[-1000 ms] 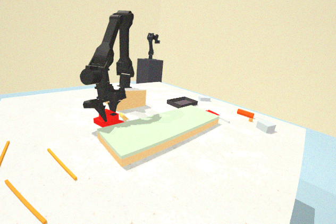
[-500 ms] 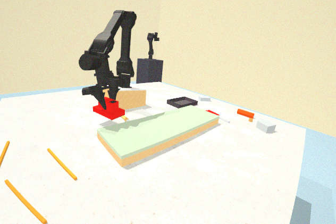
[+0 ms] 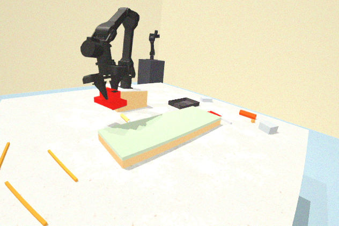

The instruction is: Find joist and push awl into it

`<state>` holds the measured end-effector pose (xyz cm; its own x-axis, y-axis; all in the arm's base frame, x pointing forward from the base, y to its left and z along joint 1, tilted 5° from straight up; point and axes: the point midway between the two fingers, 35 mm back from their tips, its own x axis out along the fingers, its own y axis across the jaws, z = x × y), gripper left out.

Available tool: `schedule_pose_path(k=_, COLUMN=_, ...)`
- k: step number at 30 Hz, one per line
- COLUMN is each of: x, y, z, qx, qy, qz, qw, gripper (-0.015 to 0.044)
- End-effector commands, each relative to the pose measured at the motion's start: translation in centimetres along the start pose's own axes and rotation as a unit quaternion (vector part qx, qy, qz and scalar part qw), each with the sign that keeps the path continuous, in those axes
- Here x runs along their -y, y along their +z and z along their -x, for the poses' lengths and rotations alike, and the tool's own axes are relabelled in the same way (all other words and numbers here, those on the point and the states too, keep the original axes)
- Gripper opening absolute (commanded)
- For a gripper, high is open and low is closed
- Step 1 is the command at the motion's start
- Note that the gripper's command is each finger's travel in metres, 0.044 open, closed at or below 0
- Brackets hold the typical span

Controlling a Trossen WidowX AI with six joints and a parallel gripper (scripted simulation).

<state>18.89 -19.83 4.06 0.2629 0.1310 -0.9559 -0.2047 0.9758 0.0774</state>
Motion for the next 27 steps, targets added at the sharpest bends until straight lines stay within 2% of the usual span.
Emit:
schedule_pose_path(k=1, x=1.4, y=1.8, z=0.4, qx=0.002, qy=-0.012, qz=-0.011, qw=1.000, gripper=0.0000)
schedule_pose_path(k=27, x=6.0, y=14.3, z=-1.5, qx=0.012, qy=-0.045, qz=-0.123, qw=0.991, gripper=0.0000)
